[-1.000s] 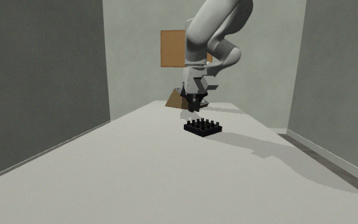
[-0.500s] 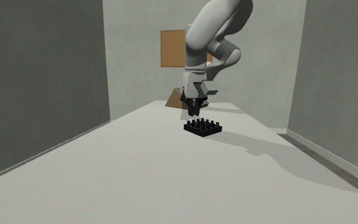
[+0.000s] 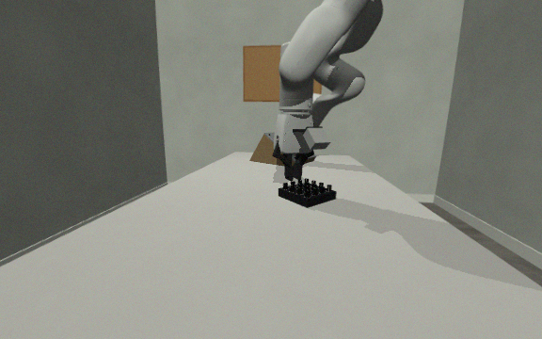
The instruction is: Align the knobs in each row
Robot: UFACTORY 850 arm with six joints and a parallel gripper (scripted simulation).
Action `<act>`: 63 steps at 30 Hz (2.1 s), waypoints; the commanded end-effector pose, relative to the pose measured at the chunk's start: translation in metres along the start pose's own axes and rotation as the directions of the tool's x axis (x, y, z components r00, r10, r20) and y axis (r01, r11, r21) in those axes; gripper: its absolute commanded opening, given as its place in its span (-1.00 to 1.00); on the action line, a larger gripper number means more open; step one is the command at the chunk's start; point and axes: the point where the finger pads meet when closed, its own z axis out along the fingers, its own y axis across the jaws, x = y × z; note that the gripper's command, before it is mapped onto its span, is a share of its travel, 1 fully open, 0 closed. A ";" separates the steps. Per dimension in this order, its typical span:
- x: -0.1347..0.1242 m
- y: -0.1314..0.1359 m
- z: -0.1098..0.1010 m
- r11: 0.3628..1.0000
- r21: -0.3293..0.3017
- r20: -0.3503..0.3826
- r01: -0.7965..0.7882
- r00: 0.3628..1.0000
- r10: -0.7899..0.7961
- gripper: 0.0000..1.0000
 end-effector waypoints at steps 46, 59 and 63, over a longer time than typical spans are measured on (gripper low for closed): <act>0.001 0.001 0.002 1.000 -0.001 -0.001 0.000 1.000 0.000 -0.61; 0.001 0.001 0.006 1.000 -0.001 -0.001 0.000 1.000 0.000 -0.61; 0.001 0.001 0.009 1.000 -0.001 -0.001 0.000 1.000 0.000 -0.61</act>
